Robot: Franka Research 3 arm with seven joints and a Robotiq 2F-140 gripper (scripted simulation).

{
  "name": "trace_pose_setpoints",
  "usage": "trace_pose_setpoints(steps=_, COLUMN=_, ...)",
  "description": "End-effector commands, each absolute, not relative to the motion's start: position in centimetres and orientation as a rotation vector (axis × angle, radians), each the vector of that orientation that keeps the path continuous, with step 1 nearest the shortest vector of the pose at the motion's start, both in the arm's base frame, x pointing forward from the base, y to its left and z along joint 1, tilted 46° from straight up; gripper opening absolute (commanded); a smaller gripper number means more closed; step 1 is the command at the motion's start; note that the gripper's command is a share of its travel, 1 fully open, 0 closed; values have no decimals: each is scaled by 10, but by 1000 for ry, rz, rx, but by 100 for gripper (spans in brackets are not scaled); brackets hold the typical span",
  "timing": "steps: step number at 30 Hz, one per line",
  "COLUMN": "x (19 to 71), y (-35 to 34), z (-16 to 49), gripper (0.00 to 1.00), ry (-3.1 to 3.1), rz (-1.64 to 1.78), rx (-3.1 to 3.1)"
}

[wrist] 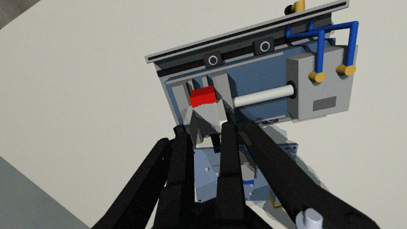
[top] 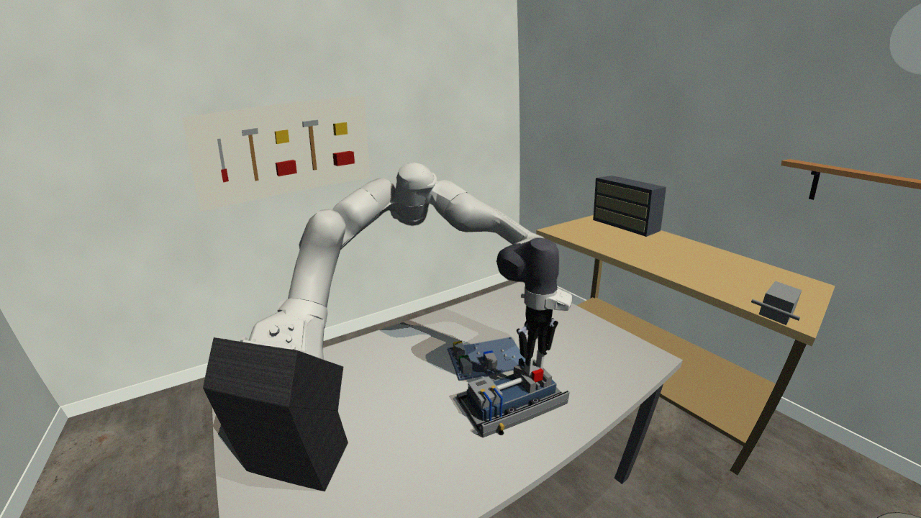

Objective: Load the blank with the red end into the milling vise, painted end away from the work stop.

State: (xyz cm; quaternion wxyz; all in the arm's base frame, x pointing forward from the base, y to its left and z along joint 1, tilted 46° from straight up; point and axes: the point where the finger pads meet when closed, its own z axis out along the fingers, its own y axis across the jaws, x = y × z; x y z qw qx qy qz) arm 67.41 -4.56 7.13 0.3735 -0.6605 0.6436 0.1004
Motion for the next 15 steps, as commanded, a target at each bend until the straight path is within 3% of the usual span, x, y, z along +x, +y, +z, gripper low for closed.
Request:
trace_pose_setpoints(steps=1, x=676, y=-47, z=72, gripper=0, ry=1644, rz=252, rx=-1692)
trace_pose_setpoints(steps=15, x=677, y=-48, z=73, gripper=0, ry=1644, rz=252, rx=-1692)
